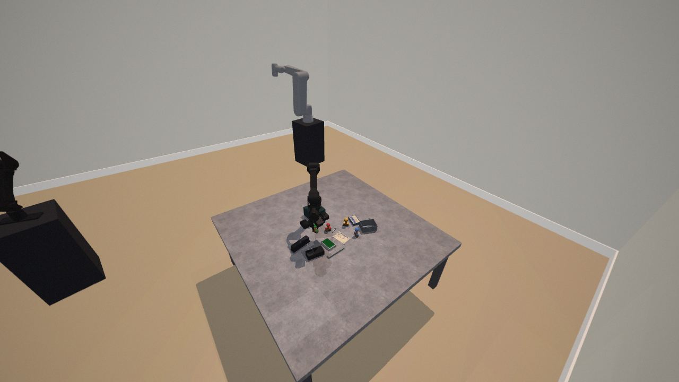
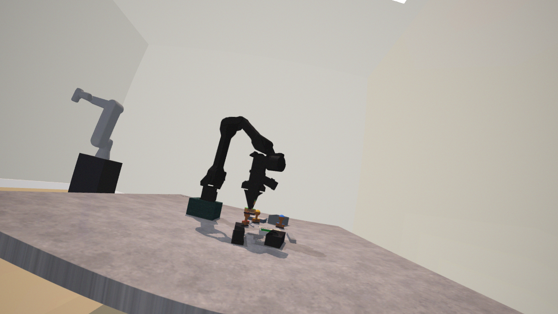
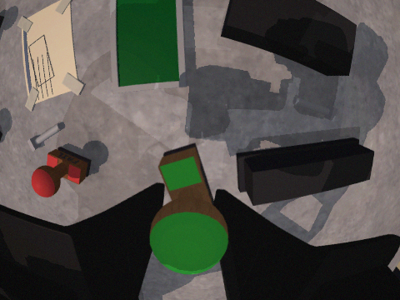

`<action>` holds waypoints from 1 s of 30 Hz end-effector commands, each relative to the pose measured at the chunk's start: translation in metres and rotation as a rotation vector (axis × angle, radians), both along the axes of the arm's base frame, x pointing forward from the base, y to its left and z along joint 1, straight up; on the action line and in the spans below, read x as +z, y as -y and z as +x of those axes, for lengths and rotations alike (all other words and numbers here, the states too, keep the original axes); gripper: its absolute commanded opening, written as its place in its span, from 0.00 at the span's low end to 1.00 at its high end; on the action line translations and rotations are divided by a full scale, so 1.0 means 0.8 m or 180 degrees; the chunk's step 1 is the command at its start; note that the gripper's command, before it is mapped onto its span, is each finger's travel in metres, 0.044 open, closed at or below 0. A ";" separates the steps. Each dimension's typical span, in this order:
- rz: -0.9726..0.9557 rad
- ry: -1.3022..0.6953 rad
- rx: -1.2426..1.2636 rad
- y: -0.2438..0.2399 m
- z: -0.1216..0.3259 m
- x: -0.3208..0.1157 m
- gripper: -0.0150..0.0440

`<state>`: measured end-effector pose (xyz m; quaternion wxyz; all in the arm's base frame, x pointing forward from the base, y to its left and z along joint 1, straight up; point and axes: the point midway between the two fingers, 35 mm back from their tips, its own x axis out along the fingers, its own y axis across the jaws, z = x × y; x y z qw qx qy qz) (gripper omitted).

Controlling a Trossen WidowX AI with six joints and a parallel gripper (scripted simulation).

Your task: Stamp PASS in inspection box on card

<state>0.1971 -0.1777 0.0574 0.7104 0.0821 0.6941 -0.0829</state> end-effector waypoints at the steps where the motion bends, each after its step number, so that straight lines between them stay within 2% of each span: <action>1: -0.0002 0.0005 0.0021 0.002 -0.003 -0.003 0.25; 30: -0.0002 0.0005 0.0021 0.004 0.000 -0.063 0.25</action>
